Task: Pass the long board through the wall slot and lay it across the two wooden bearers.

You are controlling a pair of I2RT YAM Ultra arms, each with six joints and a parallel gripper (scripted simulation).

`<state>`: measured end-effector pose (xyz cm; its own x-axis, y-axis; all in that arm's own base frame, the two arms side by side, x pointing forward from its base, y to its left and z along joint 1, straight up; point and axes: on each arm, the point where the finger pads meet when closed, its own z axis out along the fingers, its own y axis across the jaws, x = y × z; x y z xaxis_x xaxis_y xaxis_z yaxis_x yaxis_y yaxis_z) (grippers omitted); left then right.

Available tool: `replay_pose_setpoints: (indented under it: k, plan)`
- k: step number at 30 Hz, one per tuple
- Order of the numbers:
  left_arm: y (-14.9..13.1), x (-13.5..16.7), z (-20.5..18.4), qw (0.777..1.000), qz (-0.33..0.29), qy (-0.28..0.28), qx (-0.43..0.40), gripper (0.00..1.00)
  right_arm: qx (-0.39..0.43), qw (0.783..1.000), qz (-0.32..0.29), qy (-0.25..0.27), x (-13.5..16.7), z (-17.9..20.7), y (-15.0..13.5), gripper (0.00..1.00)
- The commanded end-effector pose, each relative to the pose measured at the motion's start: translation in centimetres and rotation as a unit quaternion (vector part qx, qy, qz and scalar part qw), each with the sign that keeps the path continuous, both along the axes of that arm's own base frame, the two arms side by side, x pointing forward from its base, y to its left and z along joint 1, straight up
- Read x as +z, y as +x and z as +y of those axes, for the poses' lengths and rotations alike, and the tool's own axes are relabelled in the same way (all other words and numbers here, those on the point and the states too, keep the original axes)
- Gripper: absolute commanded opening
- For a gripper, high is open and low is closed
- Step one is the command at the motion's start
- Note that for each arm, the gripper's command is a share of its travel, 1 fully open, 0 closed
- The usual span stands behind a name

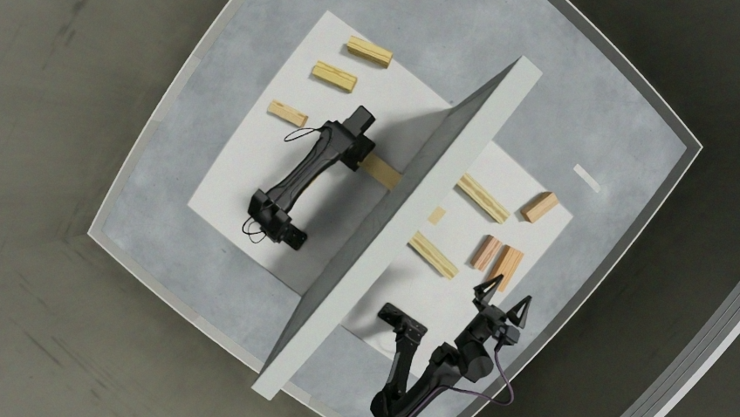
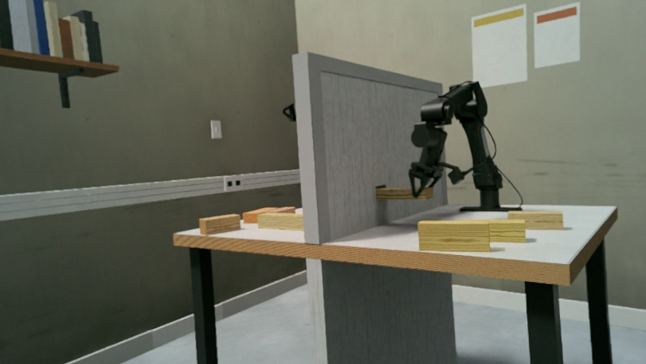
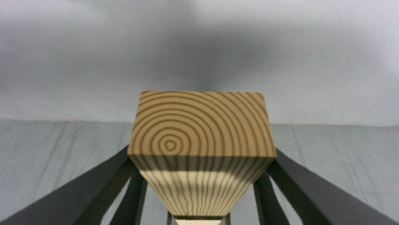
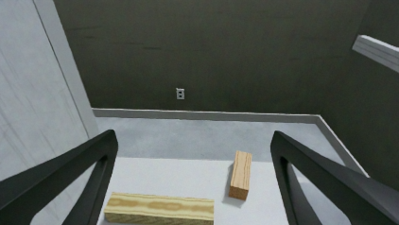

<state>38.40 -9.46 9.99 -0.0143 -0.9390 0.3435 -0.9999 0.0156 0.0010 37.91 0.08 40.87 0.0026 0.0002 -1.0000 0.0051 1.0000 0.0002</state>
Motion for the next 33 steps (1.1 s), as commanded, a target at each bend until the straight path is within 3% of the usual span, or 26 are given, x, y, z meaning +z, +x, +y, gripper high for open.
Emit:
replay_pose_setpoints:
  k: [1,14,33]
  plan:
    - [0.0,0.2,0.4,1.0,0.0,0.002,0.001,0.0,-0.008,1.0,-0.02,-0.001,2.0,-0.5,-1.0,1.0]
    - [1.3,1.0,-1.7,1.0,-0.023,-0.004,0.002,0.0,-0.008,1.0,-0.02,-0.001,2.0,-0.5,-1.0,1.0]
    - [0.8,1.0,-5.1,1.0,-0.015,-0.011,-0.002,0.0,-0.008,1.0,-0.02,-0.001,2.0,-0.5,-1.0,1.0]
